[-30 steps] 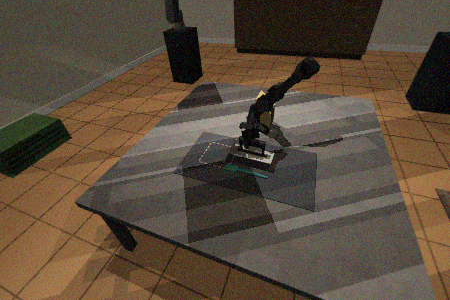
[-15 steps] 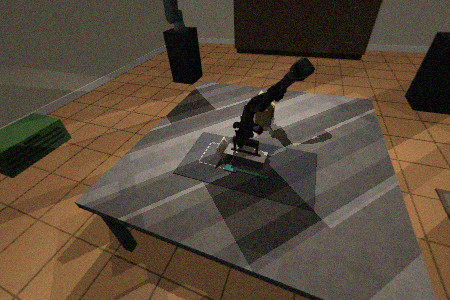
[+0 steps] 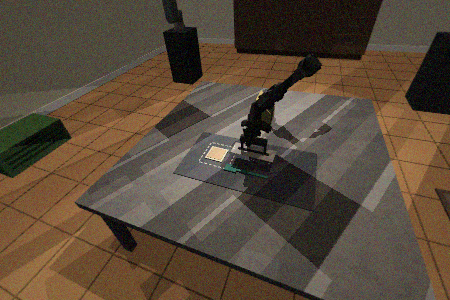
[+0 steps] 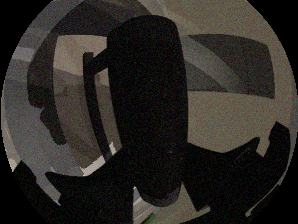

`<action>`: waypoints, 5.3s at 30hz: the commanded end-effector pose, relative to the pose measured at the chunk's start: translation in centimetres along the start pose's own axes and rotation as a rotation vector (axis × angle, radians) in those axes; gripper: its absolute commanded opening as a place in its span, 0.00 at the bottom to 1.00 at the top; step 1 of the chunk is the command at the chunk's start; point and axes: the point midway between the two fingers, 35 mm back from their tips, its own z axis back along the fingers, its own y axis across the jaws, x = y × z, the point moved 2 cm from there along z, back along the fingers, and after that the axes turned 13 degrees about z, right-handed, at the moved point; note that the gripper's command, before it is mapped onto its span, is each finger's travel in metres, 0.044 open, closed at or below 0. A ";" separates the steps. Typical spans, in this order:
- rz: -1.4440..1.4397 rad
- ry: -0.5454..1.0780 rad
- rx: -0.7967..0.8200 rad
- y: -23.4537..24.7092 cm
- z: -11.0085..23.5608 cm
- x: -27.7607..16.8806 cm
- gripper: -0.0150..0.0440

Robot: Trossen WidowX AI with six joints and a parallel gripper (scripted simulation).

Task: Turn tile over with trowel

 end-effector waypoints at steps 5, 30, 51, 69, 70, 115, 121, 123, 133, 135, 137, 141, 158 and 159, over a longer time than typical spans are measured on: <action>-0.002 0.007 -0.011 -1.4 1.0 1.9 0.25; -0.002 0.007 -0.011 -1.4 1.0 1.9 0.25; 0.016 -0.018 -0.009 -1.5 0.8 2.4 0.25; 0.398 -0.478 -0.110 -4.1 -1.8 11.8 0.25; 0.420 -0.503 -0.116 -4.2 -1.9 12.3 0.25; 0.976 -1.123 -0.279 -0.6 -2.5 24.0 0.25; 0.976 -1.123 -0.279 0.1 -3.2 24.2 0.25; 0.976 -1.123 -0.279 0.3 -3.4 24.2 0.25; 0.976 -1.123 -0.279 0.5 -3.6 24.3 0.57; 0.976 -1.123 -0.279 0.5 -3.6 24.3 0.65; 0.976 -1.123 -0.279 0.5 -3.6 24.3 0.74; 0.976 -1.123 -0.279 0.5 -3.6 24.3 0.76; 0.975 -1.126 -0.270 -1.0 -0.9 19.1 0.76; 0.975 -1.126 -0.270 -1.0 -0.9 19.1 0.76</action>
